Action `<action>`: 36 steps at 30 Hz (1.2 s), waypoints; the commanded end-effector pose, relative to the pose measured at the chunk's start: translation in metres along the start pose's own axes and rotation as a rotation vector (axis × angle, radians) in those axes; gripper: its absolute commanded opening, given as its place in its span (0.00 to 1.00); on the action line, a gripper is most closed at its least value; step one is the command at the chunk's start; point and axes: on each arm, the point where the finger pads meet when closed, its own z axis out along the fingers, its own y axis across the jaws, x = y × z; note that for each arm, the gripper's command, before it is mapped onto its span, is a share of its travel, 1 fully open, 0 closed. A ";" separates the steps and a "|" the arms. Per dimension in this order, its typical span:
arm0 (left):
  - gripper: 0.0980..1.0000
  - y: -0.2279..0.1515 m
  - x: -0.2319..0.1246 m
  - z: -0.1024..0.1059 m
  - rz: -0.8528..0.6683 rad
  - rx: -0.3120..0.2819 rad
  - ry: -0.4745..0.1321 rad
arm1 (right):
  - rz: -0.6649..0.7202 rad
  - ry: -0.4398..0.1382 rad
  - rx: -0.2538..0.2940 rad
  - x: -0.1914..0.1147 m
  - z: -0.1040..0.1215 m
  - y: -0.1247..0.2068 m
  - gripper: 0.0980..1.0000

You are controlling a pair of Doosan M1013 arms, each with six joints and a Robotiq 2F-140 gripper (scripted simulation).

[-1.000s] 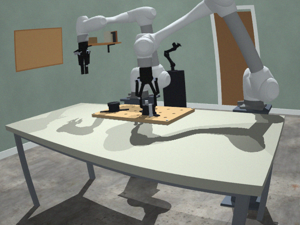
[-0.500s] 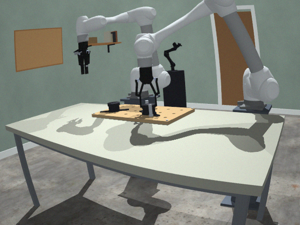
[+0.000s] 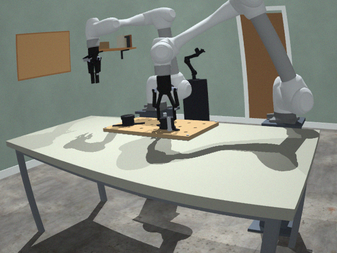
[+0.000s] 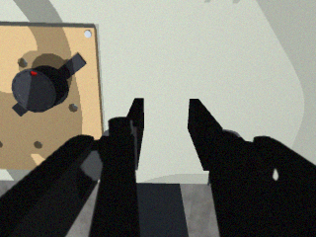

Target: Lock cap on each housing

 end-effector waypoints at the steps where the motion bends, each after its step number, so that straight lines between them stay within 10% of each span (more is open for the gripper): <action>1: 0.00 0.000 0.000 -0.001 0.116 0.003 0.003 | 0.000 0.001 0.000 0.000 -0.001 0.000 0.25; 6: 0.00 0.000 0.000 -0.001 0.196 0.003 0.002 | 0.000 0.001 0.000 0.000 -0.001 0.000 0.25; 7: 0.70 0.000 -0.001 -0.001 0.230 0.002 0.001 | 0.000 0.001 0.000 0.000 -0.001 0.000 0.25; 36: 0.70 -0.001 -0.001 -0.035 0.230 0.003 0.000 | 0.000 0.001 0.000 0.000 -0.001 0.000 0.25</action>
